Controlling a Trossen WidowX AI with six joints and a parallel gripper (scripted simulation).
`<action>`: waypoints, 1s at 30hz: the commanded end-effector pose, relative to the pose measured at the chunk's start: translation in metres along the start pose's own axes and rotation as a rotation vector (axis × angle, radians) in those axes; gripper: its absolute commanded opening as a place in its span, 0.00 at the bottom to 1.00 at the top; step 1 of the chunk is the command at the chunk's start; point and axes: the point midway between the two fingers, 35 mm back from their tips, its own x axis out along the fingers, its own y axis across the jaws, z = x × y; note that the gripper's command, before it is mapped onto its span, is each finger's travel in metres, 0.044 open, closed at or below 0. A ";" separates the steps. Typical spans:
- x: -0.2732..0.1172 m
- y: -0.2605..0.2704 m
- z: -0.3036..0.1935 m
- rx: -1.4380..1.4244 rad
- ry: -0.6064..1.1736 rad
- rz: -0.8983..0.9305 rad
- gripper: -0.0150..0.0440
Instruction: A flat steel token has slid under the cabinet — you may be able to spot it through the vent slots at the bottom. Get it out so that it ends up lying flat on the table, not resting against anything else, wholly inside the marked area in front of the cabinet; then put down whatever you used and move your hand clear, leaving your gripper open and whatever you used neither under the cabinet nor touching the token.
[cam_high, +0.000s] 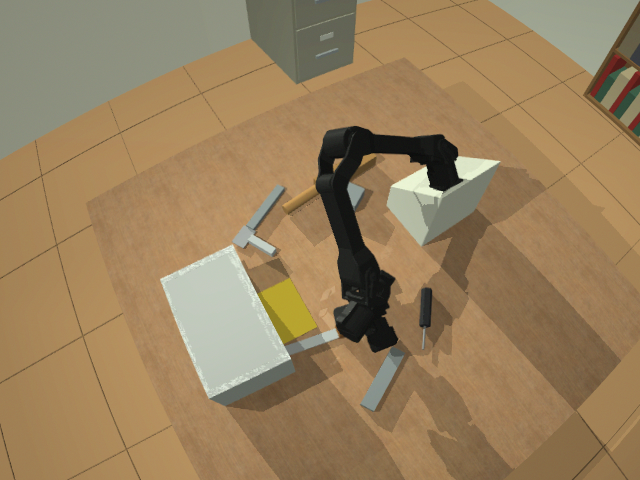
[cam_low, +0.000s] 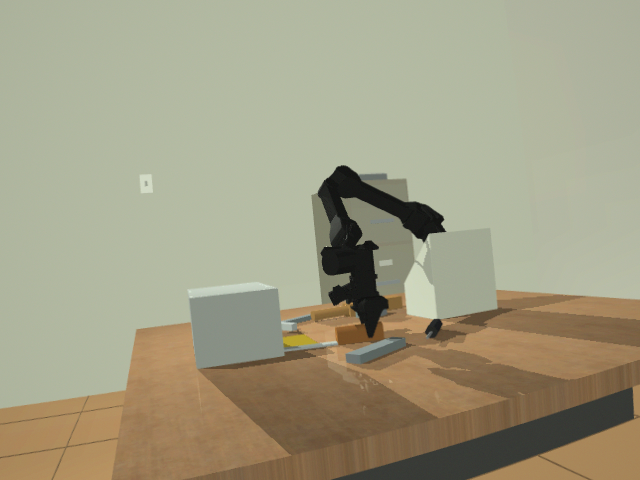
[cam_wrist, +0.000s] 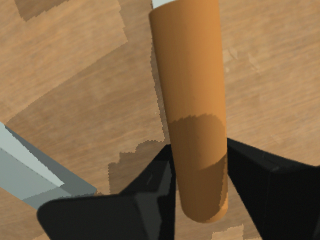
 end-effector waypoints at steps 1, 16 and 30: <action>0.000 0.000 0.007 -0.002 -0.001 0.002 0.25; 0.000 0.000 0.026 -0.001 -0.001 0.002 0.25; 0.000 0.000 0.043 -0.001 -0.002 0.001 0.25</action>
